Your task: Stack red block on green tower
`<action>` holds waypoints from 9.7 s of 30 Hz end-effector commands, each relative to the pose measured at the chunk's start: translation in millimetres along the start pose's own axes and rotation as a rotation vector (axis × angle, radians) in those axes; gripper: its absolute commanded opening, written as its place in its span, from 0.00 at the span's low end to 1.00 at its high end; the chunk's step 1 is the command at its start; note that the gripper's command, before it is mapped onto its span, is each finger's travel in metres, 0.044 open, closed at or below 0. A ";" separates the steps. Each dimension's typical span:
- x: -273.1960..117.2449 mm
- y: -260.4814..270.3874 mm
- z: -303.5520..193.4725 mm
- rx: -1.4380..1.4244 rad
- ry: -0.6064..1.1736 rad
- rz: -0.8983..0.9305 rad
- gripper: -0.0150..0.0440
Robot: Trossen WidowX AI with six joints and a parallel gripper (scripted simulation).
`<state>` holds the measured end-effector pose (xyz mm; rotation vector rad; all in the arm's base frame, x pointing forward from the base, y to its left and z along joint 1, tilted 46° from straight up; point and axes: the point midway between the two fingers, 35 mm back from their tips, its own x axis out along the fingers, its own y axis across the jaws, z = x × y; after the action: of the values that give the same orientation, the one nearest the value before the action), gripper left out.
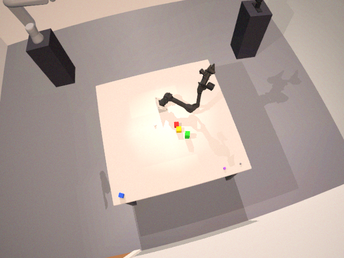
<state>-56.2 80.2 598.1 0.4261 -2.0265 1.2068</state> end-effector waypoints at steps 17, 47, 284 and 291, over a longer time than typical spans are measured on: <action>-20.2 -63.3 208.6 0.395 -0.780 -0.196 1.00; -371.2 -137.7 323.2 0.541 -2.387 0.193 1.00; -611.2 11.3 -71.2 -1.485 -1.799 1.583 0.25; -611.6 12.0 -71.5 -1.485 -1.799 1.583 0.25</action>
<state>382.9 98.4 168.8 0.6979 1.5881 0.5524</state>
